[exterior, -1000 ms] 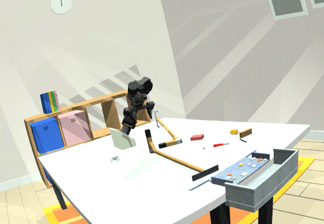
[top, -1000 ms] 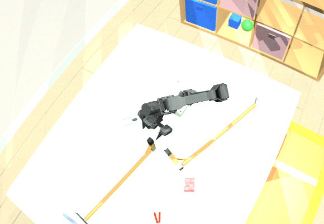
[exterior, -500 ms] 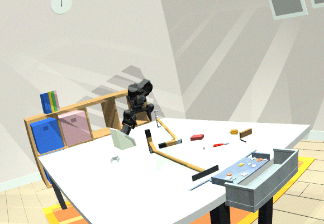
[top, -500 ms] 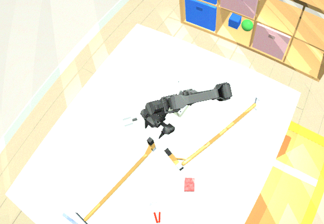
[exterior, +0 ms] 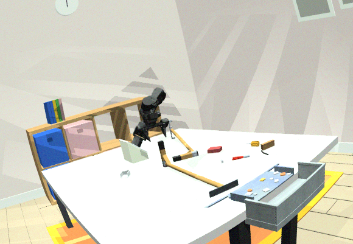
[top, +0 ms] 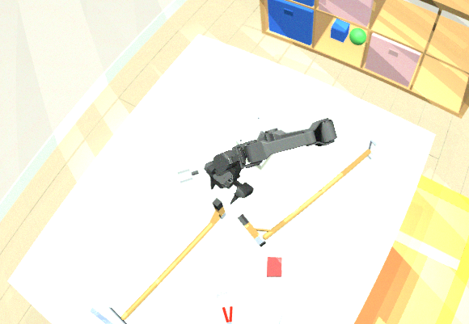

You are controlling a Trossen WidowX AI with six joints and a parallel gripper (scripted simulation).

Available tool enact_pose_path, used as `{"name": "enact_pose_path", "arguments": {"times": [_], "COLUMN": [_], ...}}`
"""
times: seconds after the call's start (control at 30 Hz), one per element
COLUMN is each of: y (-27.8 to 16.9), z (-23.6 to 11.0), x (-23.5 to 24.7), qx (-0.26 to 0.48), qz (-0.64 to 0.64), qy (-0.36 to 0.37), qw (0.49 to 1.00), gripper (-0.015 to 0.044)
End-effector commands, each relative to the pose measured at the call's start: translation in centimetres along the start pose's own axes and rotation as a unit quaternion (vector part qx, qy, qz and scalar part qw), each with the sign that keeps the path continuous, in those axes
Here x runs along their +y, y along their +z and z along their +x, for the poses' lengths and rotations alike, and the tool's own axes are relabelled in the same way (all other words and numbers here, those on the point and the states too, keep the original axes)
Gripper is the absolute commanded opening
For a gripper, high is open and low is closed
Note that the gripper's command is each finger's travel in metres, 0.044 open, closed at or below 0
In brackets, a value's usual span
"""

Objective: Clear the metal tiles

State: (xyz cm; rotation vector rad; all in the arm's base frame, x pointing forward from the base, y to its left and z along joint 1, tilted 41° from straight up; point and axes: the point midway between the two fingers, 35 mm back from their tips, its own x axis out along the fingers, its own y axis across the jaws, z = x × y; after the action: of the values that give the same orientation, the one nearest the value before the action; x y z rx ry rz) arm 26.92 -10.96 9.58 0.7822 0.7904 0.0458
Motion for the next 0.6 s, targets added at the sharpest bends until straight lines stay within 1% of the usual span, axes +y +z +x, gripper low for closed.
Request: {"name": "enact_pose_path", "arguments": {"times": [0.0, 0.57], "y": [-0.3, -0.1], "z": [0.6, 3.4], "x": [-0.2, -0.4], "qx": [0.003, 0.004], "qz": [0.005, 0.004], "qy": [-0.003, -0.004], "qw": [1.000, 1.000], "gripper": [0.0440, 0.0440]}}
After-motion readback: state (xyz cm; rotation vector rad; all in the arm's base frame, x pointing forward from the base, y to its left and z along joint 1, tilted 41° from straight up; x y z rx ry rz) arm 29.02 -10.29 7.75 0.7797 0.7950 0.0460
